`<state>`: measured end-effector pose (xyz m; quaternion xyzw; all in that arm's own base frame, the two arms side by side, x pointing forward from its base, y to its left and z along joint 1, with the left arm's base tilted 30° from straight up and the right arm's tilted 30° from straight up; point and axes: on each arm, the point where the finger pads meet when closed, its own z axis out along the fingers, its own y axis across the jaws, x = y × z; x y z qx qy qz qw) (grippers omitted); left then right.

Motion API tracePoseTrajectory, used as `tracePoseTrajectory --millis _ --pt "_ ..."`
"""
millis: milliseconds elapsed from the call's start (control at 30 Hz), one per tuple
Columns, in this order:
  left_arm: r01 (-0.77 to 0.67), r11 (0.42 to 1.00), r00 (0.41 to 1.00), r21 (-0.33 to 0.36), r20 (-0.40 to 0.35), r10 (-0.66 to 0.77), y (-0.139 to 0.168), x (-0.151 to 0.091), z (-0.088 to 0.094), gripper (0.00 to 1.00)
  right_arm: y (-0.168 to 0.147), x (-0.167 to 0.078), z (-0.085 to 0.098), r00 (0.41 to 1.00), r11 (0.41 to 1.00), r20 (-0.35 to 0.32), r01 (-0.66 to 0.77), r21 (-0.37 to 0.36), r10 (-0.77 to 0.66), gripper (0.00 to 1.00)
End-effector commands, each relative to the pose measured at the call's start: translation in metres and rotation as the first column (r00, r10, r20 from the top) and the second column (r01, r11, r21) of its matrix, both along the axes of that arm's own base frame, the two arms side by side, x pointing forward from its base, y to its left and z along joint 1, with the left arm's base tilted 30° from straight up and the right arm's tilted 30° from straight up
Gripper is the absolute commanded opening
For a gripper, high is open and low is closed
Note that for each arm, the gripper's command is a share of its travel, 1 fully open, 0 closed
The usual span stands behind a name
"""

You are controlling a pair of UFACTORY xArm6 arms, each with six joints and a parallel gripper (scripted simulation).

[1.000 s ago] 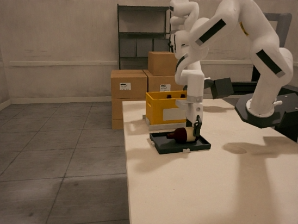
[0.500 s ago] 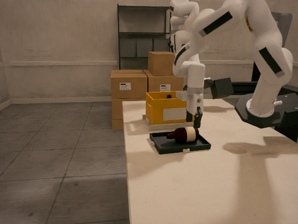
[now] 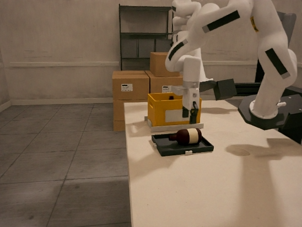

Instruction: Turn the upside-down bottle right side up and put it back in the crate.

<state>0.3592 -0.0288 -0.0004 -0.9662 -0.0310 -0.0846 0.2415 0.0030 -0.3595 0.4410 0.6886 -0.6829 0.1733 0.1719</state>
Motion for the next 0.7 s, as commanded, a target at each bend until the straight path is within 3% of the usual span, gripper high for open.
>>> tracePoseTrajectory --millis 0,233,667 --pt "-0.001 1.000 1.000 -0.001 -0.001 0.001 -0.006 0.015 0.015 1.00 0.000 0.000 0.002 1.000 1.000 0.000 0.000 -0.004 0.000 1.00" --pt "-0.001 1.000 1.000 -0.001 -0.001 0.001 -0.015 0.036 0.036 1.00 0.000 0.000 0.002 1.000 1.000 0.000 0.000 -0.004 0.000 1.00" --pt "-0.001 1.000 1.000 -0.001 -0.001 0.001 -0.024 0.059 0.058 1.00 0.000 0.000 0.002 1.000 1.000 0.000 0.000 -0.004 0.000 1.00"
